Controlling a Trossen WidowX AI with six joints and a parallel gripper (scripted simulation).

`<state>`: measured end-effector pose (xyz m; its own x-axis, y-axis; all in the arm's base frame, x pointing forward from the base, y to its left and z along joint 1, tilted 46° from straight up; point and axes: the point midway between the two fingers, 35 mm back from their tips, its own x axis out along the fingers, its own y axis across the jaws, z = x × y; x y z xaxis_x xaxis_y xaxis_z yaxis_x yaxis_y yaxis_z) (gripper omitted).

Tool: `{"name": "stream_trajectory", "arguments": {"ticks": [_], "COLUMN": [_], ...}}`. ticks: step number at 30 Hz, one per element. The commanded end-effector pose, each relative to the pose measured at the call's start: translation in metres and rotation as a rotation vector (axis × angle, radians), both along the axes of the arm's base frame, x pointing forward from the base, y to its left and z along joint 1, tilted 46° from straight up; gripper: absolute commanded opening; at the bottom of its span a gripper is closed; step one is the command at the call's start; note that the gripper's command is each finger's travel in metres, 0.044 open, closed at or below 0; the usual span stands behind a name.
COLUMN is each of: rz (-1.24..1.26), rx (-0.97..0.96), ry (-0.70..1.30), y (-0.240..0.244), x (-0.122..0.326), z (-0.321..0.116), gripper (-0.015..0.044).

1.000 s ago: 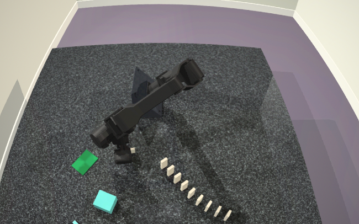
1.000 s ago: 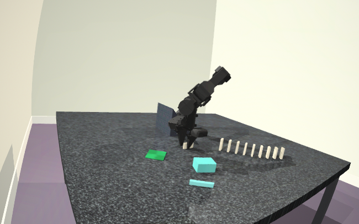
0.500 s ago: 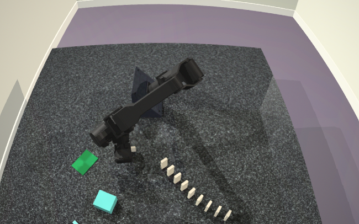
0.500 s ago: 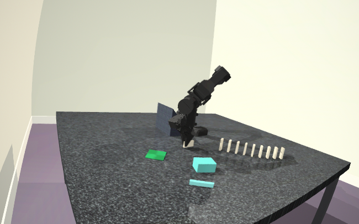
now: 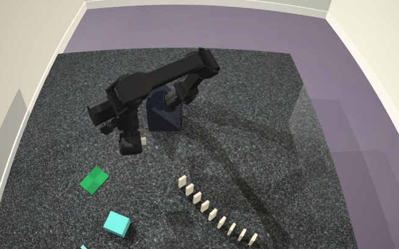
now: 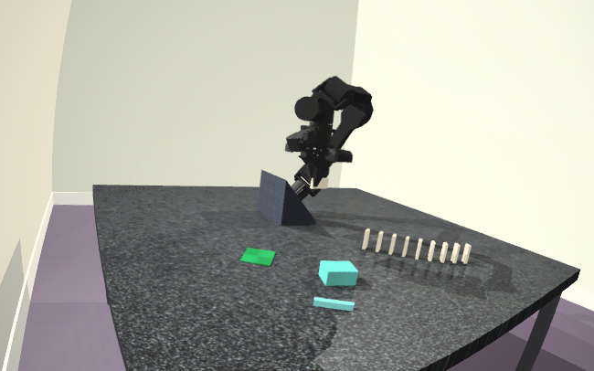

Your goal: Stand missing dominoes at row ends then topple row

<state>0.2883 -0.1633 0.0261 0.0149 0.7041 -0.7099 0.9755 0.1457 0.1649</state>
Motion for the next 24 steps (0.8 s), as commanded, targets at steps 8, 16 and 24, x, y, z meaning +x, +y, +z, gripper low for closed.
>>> {"name": "stream_trajectory", "arguments": {"ticks": [8,16,24], "rz": [0.333,0.343,0.379], "rx": [0.003,0.001,-0.11], "ry": [-0.312,-0.32,-0.302], "y": [-0.014,-0.015,-0.01], "x": [-0.024,-0.024,-0.024], "z": [-0.008,-0.008,-0.024], "gripper": [0.0022,0.0022,0.0022]}}
